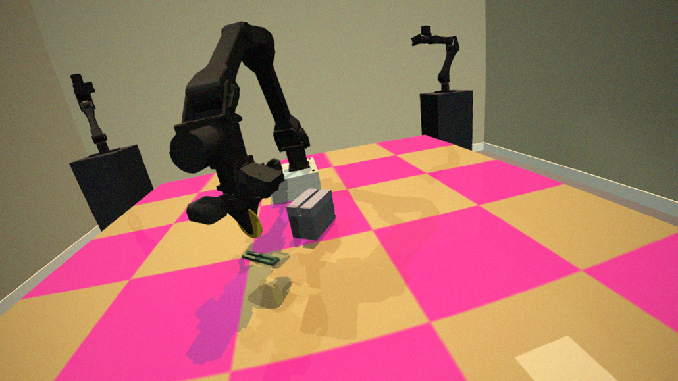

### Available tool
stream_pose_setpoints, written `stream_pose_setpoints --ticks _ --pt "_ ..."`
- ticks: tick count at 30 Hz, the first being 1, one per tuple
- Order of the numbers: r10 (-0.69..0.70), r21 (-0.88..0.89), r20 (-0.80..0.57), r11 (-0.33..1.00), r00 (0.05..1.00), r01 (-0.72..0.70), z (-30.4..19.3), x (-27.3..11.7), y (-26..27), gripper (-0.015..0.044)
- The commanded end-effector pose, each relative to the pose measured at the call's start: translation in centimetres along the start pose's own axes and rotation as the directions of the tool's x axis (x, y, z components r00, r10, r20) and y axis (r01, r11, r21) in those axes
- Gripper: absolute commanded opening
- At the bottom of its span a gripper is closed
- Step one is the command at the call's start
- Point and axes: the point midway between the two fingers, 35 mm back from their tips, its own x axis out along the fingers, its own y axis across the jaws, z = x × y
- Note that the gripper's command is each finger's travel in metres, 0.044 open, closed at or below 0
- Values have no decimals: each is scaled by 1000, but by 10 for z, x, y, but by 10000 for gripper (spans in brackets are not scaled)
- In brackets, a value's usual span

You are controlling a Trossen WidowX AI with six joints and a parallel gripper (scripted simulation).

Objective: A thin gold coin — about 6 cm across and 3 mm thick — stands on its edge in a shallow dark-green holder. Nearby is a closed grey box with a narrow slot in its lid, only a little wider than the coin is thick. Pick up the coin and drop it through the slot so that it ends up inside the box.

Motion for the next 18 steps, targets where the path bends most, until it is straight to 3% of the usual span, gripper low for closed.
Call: stream_pose_setpoints --ticks 1,18 --pt "-13 -7 2 1000 1000 13 0 -16 -1 0" --pt "-9 35 1 999 1000 9 -1 -43 2 0"
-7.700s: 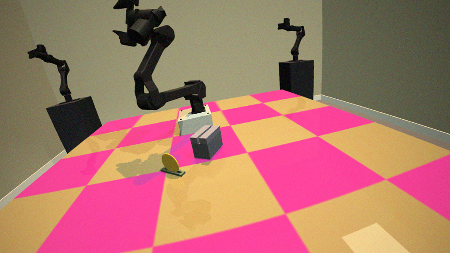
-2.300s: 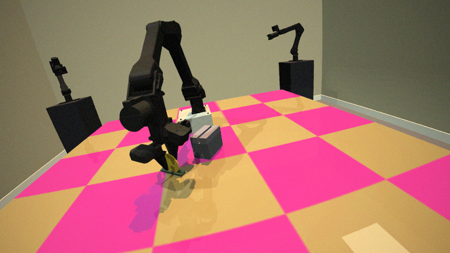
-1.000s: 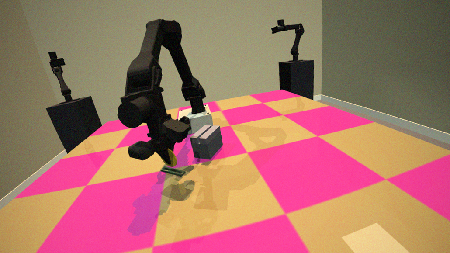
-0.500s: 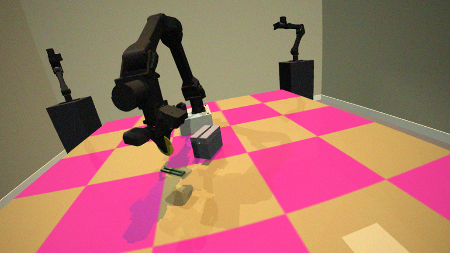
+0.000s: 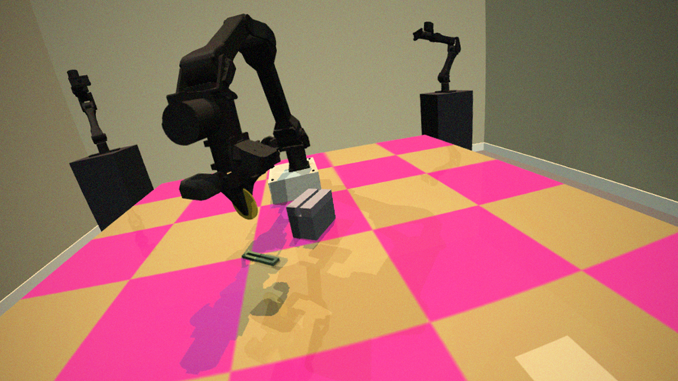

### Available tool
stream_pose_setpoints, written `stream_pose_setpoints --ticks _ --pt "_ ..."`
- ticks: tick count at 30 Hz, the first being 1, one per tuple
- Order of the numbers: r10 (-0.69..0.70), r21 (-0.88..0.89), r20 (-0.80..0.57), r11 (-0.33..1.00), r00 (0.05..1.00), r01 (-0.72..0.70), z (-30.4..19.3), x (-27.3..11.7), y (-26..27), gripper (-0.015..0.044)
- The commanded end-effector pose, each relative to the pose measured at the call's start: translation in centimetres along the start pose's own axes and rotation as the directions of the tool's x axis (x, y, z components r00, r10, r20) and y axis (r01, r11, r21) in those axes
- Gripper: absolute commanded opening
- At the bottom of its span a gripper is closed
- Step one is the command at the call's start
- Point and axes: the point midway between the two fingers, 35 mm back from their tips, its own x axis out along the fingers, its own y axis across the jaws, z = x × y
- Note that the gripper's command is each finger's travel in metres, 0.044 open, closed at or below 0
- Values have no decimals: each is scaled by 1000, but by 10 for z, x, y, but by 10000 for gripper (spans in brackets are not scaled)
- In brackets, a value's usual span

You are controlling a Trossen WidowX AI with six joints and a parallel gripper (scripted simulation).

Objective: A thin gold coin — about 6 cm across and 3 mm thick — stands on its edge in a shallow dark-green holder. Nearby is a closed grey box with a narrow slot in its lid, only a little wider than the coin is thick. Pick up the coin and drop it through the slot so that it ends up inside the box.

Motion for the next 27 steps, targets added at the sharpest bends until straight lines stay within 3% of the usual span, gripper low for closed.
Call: stream_pose_setpoints --ticks 1,13,27 --pt "-8 71 1 997 1000 8 0 -5 -1 0" --pt "-9 464 1 886 1000 7 2 -5 -1 0" --pt "-9 821 1 572 1000 4 5 -5 -2 0"
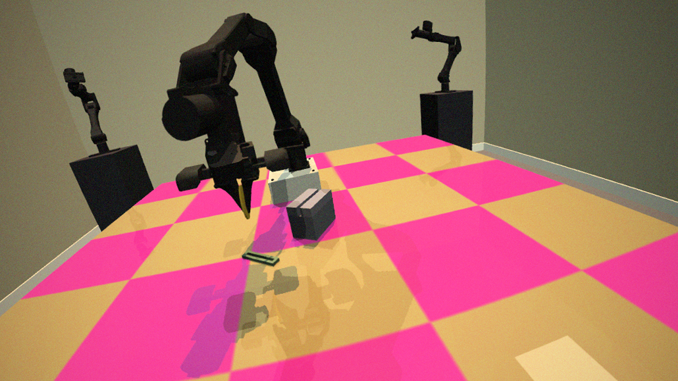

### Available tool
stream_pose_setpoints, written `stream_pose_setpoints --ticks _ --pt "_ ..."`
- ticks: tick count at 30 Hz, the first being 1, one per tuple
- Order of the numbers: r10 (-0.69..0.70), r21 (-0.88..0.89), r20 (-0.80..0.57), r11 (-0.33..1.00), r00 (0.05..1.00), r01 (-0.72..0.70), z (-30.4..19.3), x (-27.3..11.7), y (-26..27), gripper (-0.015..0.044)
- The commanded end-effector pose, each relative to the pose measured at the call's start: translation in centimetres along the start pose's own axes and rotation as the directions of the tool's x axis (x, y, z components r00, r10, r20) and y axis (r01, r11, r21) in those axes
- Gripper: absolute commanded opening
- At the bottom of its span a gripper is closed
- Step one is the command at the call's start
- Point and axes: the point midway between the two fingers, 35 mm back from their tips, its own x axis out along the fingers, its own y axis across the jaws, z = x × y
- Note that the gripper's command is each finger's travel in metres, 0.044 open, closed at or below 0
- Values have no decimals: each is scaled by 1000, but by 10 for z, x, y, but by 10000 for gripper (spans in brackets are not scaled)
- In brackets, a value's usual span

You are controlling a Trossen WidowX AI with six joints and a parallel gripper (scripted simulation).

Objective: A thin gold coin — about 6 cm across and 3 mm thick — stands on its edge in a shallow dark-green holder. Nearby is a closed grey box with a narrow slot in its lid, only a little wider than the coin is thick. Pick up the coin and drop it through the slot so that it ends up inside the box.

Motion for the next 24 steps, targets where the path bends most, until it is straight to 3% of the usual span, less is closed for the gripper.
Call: stream_pose_setpoints --ticks 1,15,24 --pt "-2 147 -3 989 1000 3 0 0 0 0" --pt "-2 583 -3 813 1000 3 3 0 1 0" --pt "-2 601 -2 799 1000 3 3 0 2 0"
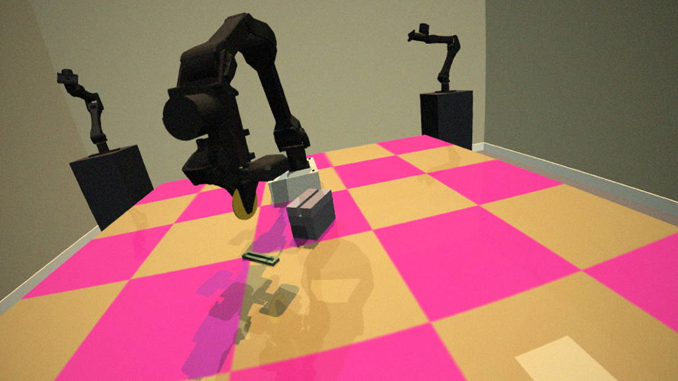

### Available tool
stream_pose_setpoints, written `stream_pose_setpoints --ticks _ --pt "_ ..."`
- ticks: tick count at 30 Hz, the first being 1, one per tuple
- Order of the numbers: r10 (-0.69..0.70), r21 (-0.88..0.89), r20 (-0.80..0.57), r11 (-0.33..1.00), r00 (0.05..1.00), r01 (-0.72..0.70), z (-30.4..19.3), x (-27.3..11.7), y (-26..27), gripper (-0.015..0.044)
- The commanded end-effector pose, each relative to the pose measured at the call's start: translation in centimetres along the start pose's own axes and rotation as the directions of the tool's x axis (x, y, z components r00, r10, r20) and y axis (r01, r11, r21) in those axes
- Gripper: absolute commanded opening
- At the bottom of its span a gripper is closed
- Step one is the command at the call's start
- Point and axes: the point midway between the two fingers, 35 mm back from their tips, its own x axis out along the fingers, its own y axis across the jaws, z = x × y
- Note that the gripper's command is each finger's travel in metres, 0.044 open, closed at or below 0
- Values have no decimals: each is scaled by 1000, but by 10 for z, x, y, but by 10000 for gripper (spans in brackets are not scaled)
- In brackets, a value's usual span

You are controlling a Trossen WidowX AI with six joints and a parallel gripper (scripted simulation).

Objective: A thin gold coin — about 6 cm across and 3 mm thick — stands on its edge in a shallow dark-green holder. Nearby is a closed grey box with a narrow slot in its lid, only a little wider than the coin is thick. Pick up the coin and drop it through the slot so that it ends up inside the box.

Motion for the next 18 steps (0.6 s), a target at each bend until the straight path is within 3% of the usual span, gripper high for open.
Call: stream_pose_setpoints --ticks 1,18 --pt "-4 15 -1 1000 1000 4 -1 0 0 0" --pt "7 20 -3 1000 1000 -6 -35 -1 20 0"
